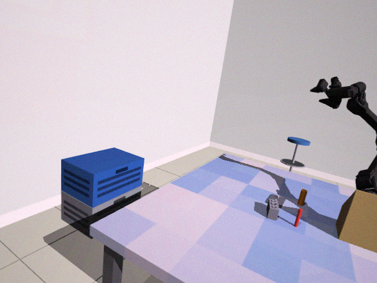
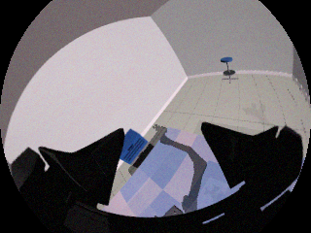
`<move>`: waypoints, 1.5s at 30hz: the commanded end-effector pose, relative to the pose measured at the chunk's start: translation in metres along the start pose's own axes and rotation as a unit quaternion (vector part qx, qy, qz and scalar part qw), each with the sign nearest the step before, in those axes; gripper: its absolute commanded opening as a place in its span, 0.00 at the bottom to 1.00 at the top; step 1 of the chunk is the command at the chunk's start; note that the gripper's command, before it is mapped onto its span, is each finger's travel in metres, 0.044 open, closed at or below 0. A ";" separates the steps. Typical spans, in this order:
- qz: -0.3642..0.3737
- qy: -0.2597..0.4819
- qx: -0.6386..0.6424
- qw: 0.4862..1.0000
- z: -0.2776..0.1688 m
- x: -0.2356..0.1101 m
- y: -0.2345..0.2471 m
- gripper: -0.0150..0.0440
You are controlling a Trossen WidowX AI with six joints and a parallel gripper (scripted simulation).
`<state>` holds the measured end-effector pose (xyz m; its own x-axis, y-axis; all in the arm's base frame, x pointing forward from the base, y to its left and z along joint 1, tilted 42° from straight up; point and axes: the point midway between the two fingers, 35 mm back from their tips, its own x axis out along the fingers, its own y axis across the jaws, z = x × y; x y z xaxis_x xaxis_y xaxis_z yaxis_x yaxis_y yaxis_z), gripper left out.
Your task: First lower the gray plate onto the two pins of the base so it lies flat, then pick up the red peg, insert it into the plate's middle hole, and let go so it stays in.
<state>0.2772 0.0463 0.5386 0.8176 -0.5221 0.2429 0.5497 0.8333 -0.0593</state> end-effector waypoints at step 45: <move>-0.361 0.509 0.092 0.776 -0.535 -0.119 0.126 1.00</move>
<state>0.3702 0.1306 0.0174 0.2686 -0.5881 -0.7629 0.8932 0.4486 -0.0314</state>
